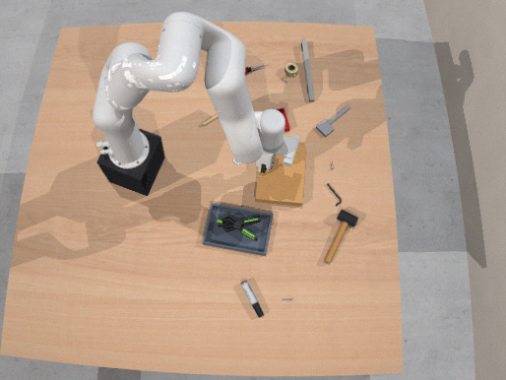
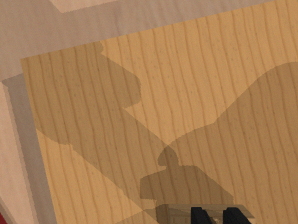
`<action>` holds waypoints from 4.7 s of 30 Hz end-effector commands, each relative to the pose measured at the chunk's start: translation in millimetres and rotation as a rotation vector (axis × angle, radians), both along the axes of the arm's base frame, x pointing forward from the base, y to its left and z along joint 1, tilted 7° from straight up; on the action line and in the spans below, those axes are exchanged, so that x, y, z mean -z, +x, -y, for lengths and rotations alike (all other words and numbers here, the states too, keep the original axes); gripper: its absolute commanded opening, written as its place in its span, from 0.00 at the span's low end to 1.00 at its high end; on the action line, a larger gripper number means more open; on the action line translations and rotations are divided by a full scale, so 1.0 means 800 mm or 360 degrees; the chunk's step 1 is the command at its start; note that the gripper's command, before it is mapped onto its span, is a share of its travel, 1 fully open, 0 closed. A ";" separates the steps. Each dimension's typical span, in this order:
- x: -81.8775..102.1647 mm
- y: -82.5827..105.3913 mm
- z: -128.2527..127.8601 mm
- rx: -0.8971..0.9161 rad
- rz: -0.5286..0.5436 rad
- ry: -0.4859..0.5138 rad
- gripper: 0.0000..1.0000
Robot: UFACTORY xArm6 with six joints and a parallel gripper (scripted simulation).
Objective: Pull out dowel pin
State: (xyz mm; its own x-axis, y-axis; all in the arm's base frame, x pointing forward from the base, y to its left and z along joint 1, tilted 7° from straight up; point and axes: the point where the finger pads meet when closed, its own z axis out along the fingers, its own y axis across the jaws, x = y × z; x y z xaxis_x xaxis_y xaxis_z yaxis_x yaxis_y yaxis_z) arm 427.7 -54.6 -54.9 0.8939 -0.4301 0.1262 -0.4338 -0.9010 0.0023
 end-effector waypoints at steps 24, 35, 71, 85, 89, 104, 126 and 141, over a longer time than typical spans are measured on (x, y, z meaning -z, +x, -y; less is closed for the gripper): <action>-0.001 -0.005 0.000 -0.0170 -0.0004 -0.0020 0.00; 0.000 -0.008 0.000 -0.0242 -0.0008 -0.0028 0.00; 0.000 -0.012 0.001 -0.0362 -0.0015 -0.0042 0.00; 0.000 -0.012 0.001 -0.0362 -0.0015 -0.0042 0.00; 0.001 -0.012 0.001 -0.0362 -0.0015 -0.0042 0.00; 0.003 -0.012 0.001 -0.0362 -0.0015 -0.0042 0.00; 0.005 -0.012 0.001 -0.0362 -0.0015 -0.0042 0.00; 0.005 -0.012 0.001 -0.0362 -0.0015 -0.0042 0.28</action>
